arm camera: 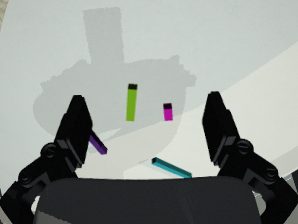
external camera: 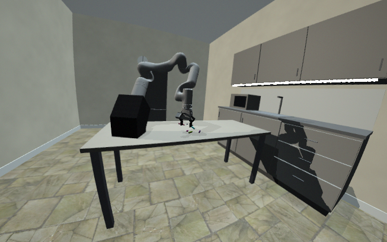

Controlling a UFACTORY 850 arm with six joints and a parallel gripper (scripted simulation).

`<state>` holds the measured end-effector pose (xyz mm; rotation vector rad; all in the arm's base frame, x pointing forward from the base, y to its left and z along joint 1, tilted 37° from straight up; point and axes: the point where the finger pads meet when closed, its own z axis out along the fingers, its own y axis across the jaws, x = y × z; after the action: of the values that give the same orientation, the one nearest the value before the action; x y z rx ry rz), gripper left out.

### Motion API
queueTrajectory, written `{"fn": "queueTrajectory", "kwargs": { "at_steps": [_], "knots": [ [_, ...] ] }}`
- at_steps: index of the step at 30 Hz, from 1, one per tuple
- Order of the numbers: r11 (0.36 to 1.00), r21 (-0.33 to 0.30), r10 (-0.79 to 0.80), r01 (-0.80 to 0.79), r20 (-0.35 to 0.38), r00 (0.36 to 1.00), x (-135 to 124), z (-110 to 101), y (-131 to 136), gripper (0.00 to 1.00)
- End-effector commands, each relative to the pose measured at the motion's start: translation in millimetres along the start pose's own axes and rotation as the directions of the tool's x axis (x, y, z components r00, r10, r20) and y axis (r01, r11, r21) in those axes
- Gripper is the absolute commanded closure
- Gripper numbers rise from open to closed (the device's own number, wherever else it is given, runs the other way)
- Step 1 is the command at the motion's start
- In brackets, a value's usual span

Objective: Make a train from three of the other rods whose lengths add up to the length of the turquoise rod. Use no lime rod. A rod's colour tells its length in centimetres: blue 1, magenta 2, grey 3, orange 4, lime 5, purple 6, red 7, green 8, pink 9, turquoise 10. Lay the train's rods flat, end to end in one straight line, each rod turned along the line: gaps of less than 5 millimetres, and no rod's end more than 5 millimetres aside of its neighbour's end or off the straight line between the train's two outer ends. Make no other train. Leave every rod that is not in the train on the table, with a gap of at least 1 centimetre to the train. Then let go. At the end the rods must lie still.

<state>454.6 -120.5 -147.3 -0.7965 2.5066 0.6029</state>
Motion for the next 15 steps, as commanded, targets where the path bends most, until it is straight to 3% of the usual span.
{"fn": "queueTrajectory", "kwargs": {
  "at_steps": [1,15],
  "knots": [
    [0.994,-0.001,0.108,-0.108,-0.015,0.994,-38.8,-1.6,4.8,0.0],
    [0.932,0.009,0.363,-0.363,-0.015,0.932,-142.2,-1.3,38.2,0.0]
  ]
}}
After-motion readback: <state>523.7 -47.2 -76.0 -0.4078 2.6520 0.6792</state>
